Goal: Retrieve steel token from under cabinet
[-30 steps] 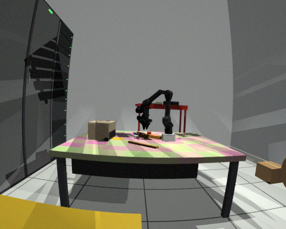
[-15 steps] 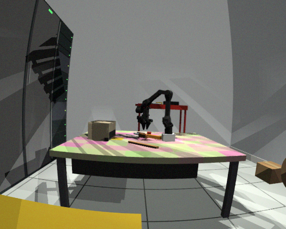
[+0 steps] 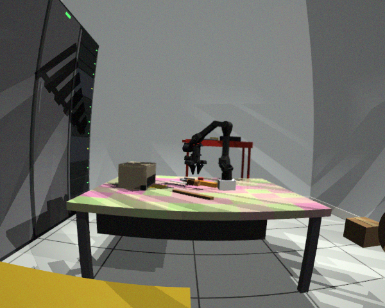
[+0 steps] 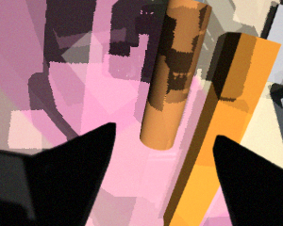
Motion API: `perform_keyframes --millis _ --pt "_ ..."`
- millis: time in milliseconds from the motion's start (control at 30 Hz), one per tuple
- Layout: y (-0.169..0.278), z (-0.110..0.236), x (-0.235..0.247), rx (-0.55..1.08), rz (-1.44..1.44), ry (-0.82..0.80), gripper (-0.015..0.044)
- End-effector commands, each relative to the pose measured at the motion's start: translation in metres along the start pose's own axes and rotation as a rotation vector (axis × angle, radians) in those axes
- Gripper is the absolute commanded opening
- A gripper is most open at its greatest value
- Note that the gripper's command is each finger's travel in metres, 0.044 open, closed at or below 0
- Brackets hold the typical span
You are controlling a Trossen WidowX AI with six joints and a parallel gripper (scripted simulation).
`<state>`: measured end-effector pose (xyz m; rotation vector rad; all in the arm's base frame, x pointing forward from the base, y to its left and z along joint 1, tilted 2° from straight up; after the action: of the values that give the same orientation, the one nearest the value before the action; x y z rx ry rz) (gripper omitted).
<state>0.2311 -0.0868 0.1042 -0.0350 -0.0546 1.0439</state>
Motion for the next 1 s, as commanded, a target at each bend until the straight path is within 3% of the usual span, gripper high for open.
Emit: perform_keyframes --millis 0,967 --pt "0.0 0.0 0.0 0.002 -0.039 0.002 0.027" --pt "0.003 -0.044 -0.003 0.002 -0.089 0.003 0.027"
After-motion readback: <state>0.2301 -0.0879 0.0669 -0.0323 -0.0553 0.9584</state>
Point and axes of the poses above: the point midway between the two fingers, 35 mm back from their tips, its own z axis back along the fingers, its own x axis across the jaws, y = z × x, the point moved 4 cm from there along z, back along the fingers
